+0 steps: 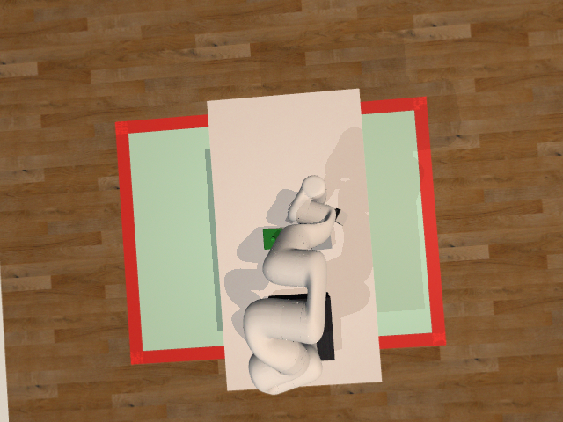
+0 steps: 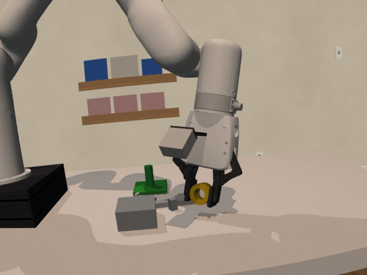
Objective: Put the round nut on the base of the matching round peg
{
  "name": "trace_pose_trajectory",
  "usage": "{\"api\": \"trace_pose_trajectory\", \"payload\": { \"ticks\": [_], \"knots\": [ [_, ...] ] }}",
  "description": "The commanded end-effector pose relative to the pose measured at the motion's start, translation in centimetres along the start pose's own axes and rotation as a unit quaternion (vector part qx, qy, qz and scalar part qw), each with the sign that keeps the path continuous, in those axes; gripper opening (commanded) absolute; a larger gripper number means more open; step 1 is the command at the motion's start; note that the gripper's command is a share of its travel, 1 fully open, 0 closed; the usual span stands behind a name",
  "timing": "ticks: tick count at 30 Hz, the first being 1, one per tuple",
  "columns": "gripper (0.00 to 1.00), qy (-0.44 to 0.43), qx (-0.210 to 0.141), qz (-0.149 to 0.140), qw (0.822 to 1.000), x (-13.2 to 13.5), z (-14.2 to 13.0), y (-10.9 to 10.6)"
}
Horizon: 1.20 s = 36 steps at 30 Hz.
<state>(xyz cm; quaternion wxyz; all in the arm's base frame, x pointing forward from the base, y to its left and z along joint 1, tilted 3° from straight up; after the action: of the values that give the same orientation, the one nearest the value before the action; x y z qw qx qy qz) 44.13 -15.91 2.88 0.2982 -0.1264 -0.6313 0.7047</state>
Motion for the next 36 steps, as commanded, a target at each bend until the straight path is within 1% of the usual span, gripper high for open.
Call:
{"api": "trace_pose_trajectory", "payload": {
  "ticks": [1, 9, 11, 21, 26, 28, 36],
  "knots": [
    [0.00, -0.001, 0.020, -0.009, 1.000, -0.2, -0.4, 0.2],
    [0.00, -0.003, 0.072, -0.029, 0.997, -0.3, -1.1, 0.9],
    [0.00, -0.003, 0.072, -0.029, 0.997, -0.3, -1.1, 0.9],
    [0.00, 0.000, 0.147, -0.046, 0.988, -0.5, -1.9, 1.4],
    [0.00, 0.003, 0.186, -0.050, 0.981, -0.6, -2.3, 1.6],
    [0.00, 0.003, 0.186, -0.050, 0.981, -0.6, -2.3, 1.6],
    [0.00, 0.010, 0.250, -0.051, 0.967, -0.7, -2.8, 1.7]
  ]
}}
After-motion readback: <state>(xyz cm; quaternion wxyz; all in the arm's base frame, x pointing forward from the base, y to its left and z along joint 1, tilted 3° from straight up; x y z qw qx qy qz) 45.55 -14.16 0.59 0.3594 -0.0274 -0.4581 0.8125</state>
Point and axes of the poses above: the point where the finger pads meet when closed, its own y axis out along the fingers, its own x axis across the jaws, z = x × y, the point moved 8 cm from there along -y, back along the fingers, and after that the axes turned 6 degrees about -y, right-handed, at the moved point
